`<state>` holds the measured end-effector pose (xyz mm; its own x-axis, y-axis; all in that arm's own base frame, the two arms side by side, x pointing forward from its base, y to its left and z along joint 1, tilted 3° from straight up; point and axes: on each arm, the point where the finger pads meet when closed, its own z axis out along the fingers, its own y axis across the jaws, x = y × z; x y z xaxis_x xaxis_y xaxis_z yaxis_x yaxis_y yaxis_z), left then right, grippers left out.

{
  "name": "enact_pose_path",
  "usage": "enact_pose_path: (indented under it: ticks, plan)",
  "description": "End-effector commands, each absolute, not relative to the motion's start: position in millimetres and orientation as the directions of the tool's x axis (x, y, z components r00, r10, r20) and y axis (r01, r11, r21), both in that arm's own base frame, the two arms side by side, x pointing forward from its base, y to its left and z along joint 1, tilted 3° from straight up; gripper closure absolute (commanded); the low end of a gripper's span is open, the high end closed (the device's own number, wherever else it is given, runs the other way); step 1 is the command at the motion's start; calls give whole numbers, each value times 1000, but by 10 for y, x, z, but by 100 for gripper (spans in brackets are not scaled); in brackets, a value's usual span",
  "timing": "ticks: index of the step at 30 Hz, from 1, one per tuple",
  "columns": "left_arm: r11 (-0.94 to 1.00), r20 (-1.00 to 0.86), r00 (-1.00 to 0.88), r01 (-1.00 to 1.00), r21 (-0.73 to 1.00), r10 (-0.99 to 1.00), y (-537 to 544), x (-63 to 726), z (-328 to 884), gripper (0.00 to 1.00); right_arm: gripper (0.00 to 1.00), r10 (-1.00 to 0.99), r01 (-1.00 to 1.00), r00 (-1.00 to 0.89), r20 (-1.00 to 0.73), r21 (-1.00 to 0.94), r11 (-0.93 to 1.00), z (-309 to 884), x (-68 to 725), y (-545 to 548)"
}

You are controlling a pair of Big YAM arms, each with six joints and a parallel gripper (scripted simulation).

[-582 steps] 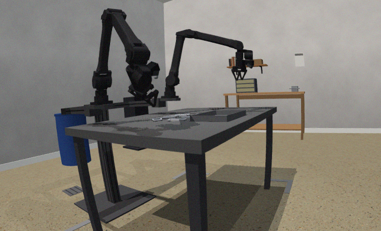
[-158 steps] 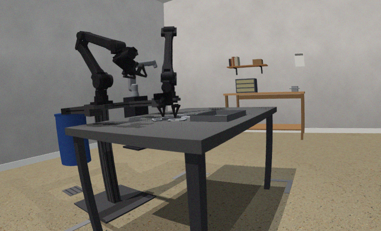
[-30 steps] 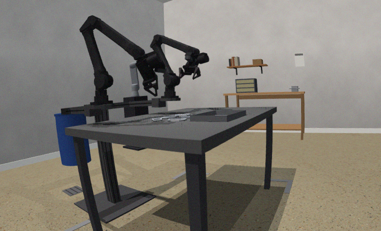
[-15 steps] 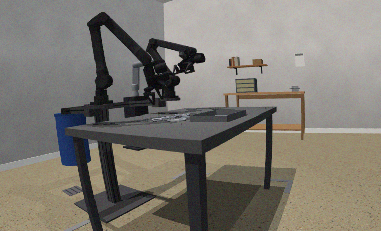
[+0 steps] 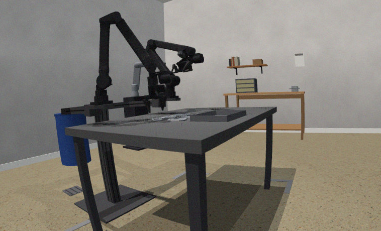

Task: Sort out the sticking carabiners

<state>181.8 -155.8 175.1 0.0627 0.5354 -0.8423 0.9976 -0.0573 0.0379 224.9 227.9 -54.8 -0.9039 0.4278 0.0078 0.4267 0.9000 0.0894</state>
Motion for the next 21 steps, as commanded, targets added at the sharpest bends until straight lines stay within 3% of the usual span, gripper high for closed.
enact_pose_path:
  ticks: [1,21]
  plan:
    - [-51,-844,56,998,33,533,-1531,1812,1743,0,17,595,593,-803,-6,78,801,-604,2303,2509]
    - [-63,-843,76,997,50,533,-1552,1830,1767,0,17,644,643,-764,-48,31,765,-741,2198,2543]
